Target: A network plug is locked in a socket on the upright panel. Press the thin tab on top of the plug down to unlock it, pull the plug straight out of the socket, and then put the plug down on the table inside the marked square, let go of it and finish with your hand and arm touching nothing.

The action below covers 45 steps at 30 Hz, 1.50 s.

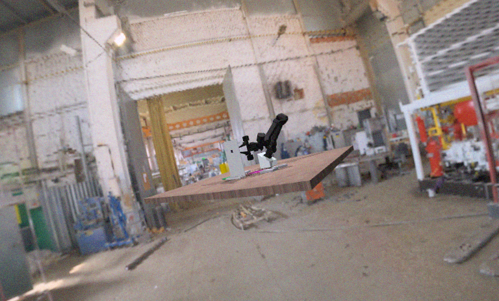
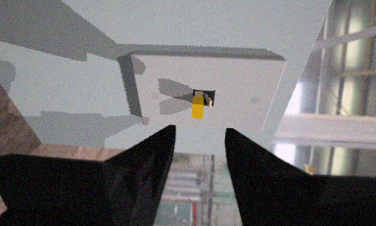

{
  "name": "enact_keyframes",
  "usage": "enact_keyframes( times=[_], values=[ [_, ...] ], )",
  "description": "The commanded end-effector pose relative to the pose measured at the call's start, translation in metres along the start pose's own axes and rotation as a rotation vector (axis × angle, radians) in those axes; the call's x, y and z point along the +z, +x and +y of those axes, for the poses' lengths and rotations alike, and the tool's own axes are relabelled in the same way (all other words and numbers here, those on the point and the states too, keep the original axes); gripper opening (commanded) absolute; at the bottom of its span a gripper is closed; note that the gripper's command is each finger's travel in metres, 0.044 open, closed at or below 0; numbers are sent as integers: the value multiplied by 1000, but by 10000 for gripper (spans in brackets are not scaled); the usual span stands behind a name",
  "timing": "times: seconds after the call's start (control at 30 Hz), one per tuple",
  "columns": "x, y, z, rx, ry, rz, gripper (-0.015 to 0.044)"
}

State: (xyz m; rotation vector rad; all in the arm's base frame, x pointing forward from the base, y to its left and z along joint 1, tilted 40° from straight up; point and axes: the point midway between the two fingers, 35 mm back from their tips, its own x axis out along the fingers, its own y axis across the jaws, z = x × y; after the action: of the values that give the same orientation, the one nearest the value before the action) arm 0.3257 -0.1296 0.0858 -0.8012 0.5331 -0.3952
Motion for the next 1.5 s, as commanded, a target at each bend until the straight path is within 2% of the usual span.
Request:
enact_keyframes(
  times=[0.0,0.83,1.47],
  values=[
    [2,6,-1,-1,-4,-3,156],
    [8,36,1,-3,-4,-5,156],
    [8,36,1,-3,-4,-5,29]
  ],
)
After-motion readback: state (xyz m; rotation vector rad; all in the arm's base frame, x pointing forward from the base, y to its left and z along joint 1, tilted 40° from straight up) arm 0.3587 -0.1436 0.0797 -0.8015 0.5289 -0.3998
